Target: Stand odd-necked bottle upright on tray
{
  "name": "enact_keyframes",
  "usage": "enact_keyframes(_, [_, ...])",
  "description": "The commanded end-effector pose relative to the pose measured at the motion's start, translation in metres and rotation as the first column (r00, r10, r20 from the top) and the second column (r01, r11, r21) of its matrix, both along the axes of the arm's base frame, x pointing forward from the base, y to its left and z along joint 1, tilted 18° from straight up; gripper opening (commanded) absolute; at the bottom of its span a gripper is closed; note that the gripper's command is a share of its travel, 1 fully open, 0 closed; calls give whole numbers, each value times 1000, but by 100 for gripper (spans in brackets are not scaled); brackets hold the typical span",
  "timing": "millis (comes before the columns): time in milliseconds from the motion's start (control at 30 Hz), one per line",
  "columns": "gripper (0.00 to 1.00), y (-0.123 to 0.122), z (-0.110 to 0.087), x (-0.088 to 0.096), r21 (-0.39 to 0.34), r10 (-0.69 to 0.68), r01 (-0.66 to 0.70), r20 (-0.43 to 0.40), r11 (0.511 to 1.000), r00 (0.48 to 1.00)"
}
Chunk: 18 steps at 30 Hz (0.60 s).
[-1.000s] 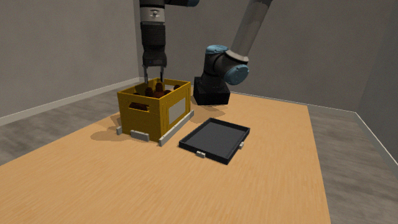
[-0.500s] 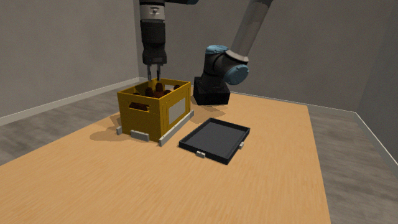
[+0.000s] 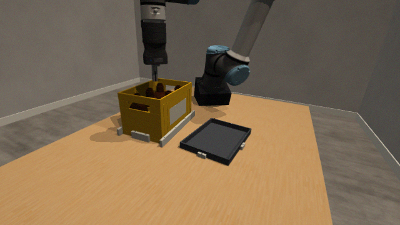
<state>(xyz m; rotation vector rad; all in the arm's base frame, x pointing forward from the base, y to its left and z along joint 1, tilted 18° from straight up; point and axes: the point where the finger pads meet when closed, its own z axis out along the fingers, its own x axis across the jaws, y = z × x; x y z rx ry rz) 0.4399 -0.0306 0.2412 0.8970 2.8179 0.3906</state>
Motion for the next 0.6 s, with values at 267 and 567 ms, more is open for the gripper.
enact_keyframes(267, [0, 0, 0, 0, -1, 0, 0, 1, 1000, 1000])
enact_keyframes(567, [0, -9, -2, -7, -2, 0, 0, 0, 1000, 1000])
